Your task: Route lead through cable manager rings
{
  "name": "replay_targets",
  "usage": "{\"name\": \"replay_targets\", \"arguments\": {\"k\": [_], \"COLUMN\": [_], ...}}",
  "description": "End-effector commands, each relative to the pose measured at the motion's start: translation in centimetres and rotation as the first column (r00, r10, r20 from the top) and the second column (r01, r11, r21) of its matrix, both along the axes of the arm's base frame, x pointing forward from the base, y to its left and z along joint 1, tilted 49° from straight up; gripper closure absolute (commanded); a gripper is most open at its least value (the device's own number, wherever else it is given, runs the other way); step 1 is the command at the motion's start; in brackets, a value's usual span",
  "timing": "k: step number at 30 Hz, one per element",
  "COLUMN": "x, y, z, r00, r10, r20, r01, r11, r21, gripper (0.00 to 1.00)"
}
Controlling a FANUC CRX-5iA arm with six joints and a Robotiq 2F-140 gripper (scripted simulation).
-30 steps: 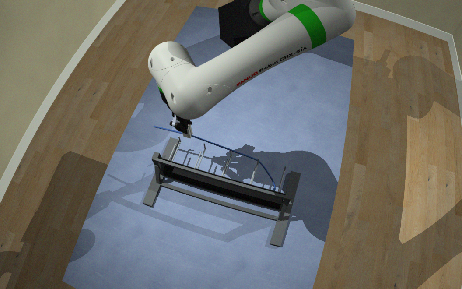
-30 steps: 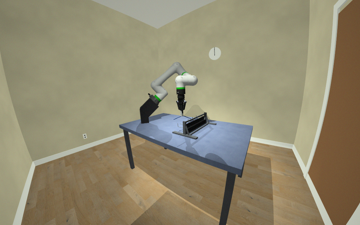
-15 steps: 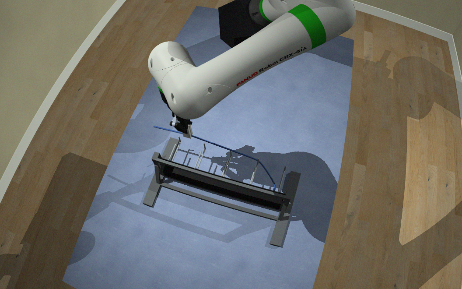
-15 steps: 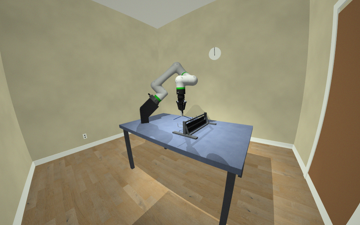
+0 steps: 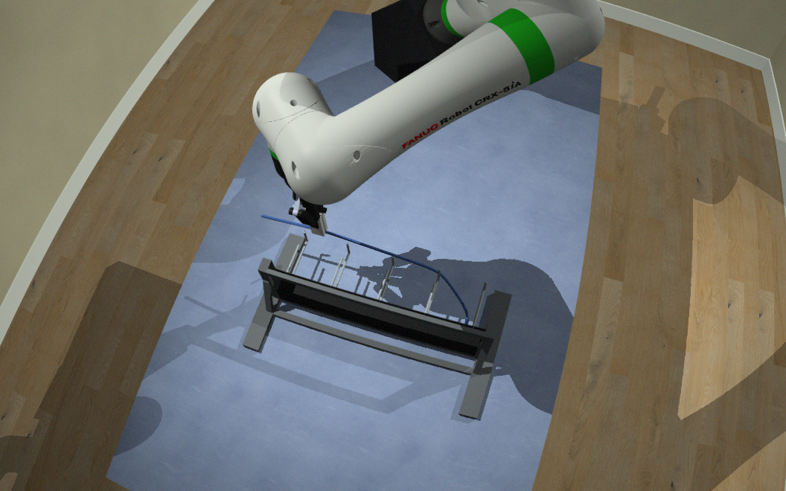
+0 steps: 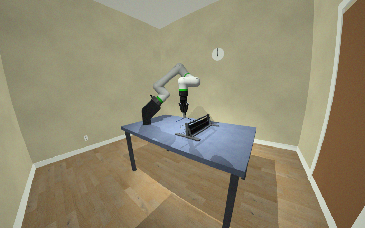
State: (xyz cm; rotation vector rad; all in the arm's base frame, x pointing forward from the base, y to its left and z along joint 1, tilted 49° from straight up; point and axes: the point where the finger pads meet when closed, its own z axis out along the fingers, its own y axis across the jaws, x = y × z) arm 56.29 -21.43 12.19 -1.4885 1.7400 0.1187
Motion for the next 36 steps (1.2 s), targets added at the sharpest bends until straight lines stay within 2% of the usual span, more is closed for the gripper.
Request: {"name": "replay_targets", "arguments": {"k": [1,36], "x": [0.1,2.9], "y": [-0.1,2.9], "z": [-0.2,-3.8], "r00": [1.000,1.000], "r10": [-0.003,-0.003], "r20": [0.000,0.000], "r01": [0.003,0.003], "r11": [1.000,1.000], "r21": [-0.003,-0.003], "gripper": [1.00,1.00]}}
